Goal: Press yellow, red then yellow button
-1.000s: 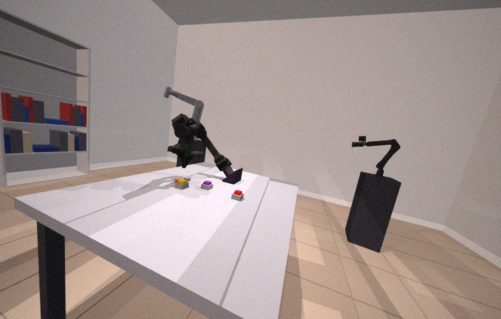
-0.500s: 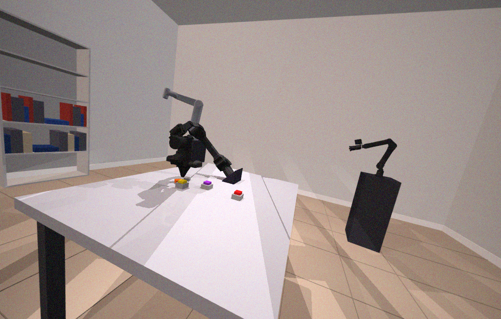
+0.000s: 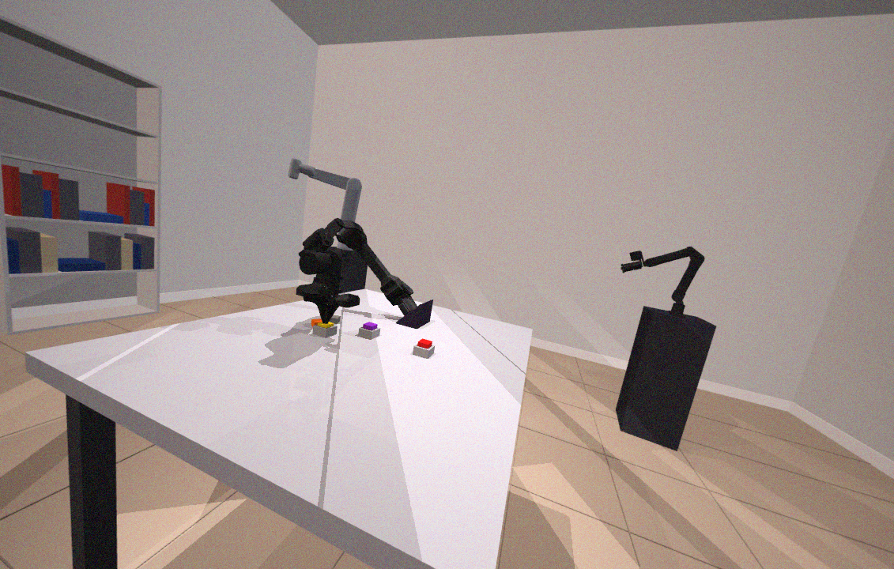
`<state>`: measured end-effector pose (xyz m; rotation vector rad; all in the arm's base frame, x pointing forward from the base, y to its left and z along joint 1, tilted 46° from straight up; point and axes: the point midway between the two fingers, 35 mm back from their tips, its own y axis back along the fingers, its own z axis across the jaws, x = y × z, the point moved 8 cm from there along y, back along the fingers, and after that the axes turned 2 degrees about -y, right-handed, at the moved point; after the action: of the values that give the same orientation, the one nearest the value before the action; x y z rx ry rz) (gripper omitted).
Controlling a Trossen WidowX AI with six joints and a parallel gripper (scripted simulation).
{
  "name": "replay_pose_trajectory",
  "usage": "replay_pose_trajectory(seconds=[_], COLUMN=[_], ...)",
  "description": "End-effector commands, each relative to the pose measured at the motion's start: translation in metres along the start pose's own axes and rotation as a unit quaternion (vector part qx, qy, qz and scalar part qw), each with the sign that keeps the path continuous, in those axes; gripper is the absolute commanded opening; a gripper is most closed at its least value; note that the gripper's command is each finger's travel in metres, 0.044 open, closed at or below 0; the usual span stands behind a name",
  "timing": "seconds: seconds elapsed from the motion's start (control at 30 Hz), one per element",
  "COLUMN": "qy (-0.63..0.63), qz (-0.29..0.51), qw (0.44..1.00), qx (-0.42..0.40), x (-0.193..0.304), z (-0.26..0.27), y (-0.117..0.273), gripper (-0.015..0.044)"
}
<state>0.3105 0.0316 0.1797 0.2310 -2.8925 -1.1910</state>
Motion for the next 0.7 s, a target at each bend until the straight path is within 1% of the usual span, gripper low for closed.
replay_pose_trajectory(seconds=[0.0,0.53,0.57,0.67], qy=[0.004,0.004,0.001,0.004], qz=[0.002,0.002,0.001,0.002], qw=[1.000,1.000,1.000,1.000], qx=[0.002,0.002,0.001,0.001], x=[0.002,0.002,0.001,0.001], z=[0.001,0.001,0.000,0.001], y=[-0.005,-0.005,-0.001,0.028], gripper=[0.0020,0.0020,0.0020,0.0020])
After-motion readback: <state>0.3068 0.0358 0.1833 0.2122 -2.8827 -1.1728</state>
